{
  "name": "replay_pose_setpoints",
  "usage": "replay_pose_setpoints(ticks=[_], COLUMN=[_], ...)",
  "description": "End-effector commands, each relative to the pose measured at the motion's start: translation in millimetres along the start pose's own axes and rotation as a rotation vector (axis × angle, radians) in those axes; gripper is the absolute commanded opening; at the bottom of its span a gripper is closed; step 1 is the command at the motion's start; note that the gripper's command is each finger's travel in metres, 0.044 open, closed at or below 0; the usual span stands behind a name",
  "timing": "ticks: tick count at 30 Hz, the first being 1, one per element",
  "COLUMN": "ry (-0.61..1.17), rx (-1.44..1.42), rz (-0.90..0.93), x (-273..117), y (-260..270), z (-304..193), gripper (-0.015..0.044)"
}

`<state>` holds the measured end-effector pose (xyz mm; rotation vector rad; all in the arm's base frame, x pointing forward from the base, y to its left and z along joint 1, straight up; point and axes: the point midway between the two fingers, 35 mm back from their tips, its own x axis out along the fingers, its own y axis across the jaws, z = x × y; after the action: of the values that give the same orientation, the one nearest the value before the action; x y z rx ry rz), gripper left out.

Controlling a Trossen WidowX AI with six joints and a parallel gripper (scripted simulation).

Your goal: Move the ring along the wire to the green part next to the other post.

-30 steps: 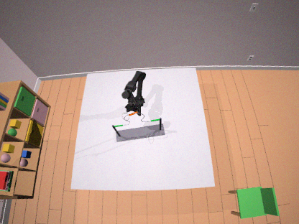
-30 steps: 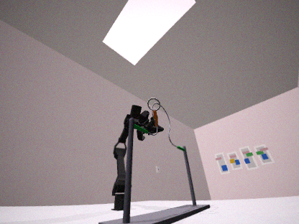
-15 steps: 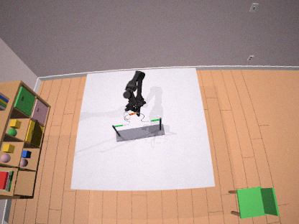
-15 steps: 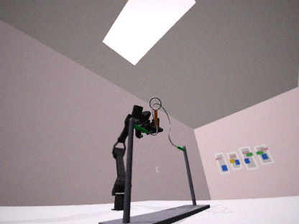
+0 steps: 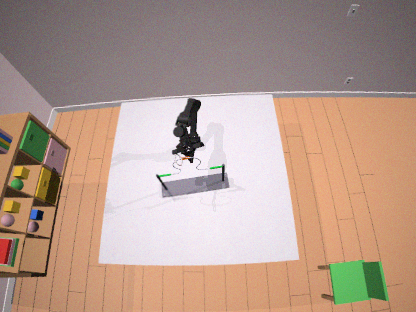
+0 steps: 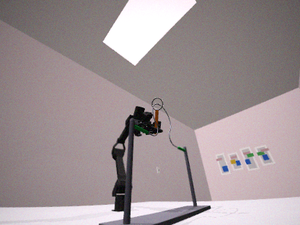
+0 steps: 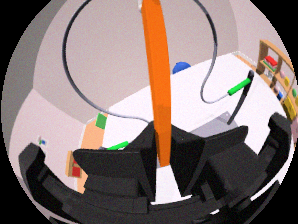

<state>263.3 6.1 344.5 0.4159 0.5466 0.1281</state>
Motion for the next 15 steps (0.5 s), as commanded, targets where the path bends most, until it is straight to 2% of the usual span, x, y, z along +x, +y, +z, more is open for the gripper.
replay_pose_setpoints(ticks=[1, 15], ry=[-0.009, -0.033], rx=[-0.053, -0.212], rz=[-0.031, -0.122], x=[-0.1, 0.3], y=[-2.3, -10.1], z=[0.3, 1.3], gripper=[-0.0150, -0.0150])
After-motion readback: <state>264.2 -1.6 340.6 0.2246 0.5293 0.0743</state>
